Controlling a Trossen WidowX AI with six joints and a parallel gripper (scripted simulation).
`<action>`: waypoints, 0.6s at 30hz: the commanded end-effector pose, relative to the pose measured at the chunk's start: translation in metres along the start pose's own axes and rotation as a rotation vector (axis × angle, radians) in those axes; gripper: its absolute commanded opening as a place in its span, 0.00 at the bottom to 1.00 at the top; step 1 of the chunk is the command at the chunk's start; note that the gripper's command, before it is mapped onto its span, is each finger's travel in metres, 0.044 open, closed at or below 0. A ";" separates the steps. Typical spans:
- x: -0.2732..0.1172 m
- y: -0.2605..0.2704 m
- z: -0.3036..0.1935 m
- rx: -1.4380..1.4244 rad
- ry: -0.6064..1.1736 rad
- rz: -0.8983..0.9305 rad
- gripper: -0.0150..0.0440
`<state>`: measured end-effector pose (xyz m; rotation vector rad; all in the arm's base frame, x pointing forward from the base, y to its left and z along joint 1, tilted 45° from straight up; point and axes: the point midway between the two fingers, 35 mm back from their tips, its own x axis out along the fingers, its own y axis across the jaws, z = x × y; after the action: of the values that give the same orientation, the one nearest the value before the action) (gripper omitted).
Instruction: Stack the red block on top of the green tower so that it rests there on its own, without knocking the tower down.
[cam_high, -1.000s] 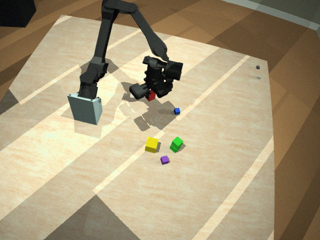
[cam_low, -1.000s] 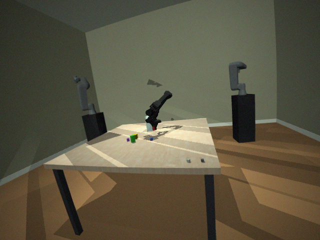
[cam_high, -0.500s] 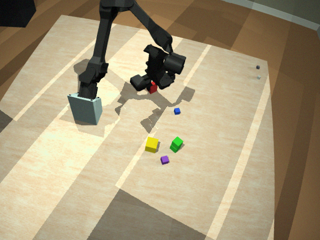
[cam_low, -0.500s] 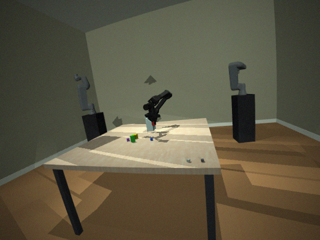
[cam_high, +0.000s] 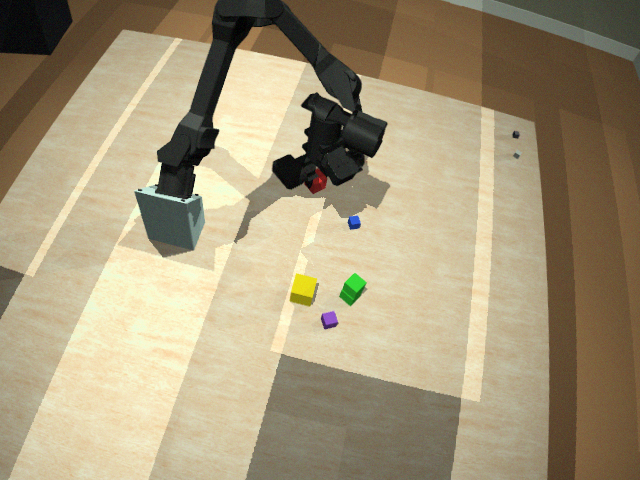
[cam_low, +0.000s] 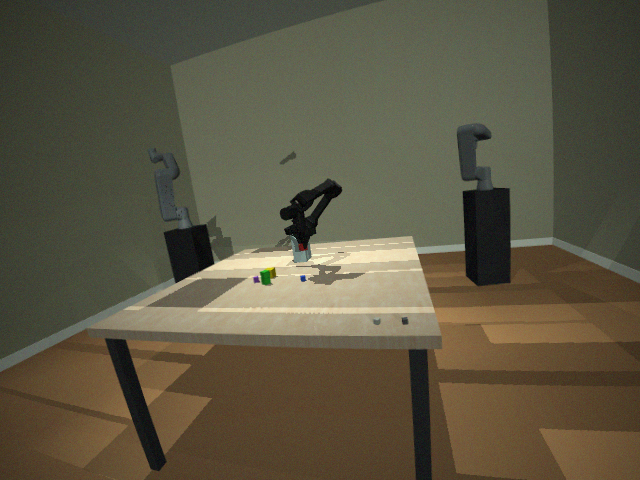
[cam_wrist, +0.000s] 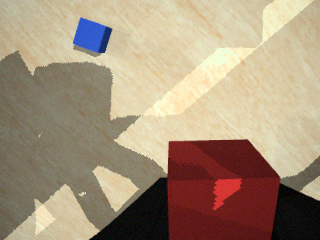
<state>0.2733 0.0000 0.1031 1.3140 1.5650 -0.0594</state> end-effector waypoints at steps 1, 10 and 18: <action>-0.004 0.004 0.019 -0.007 -0.008 -0.002 0.25; -0.008 0.006 0.059 -0.008 -0.011 -0.003 0.25; -0.010 0.002 0.096 -0.009 -0.013 -0.004 0.25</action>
<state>0.3273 -0.0523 0.0740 1.3088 1.5599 -0.0633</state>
